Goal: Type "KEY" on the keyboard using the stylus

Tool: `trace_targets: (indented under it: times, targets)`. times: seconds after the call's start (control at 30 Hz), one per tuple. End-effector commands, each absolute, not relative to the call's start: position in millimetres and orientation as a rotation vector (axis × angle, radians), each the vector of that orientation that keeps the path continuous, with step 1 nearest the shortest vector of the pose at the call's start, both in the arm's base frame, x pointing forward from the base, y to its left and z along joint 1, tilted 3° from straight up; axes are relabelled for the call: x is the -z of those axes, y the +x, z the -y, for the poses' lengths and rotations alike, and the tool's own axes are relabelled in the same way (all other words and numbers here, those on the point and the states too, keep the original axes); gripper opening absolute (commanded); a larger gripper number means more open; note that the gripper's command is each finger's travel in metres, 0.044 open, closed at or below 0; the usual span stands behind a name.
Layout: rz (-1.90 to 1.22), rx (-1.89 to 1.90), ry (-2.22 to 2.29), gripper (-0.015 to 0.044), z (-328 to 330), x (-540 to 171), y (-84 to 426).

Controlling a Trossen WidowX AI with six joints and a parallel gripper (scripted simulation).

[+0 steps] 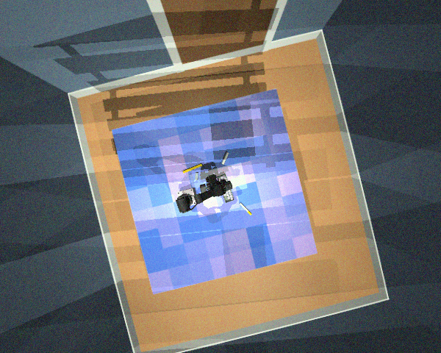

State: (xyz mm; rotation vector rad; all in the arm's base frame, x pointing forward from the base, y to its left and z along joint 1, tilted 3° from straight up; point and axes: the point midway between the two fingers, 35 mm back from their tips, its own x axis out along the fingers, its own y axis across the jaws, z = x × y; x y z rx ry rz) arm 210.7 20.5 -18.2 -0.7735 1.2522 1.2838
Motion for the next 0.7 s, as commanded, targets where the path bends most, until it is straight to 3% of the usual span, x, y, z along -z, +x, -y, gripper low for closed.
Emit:
trace_targets:
  times: [0.0, 0.67]
  targets:
    - [-1.445, -1.247, -0.838, 0.0000, -13, 18, 212]
    - [-1.994, -0.836, -1.407, 0.0000, 5, -16, 253]
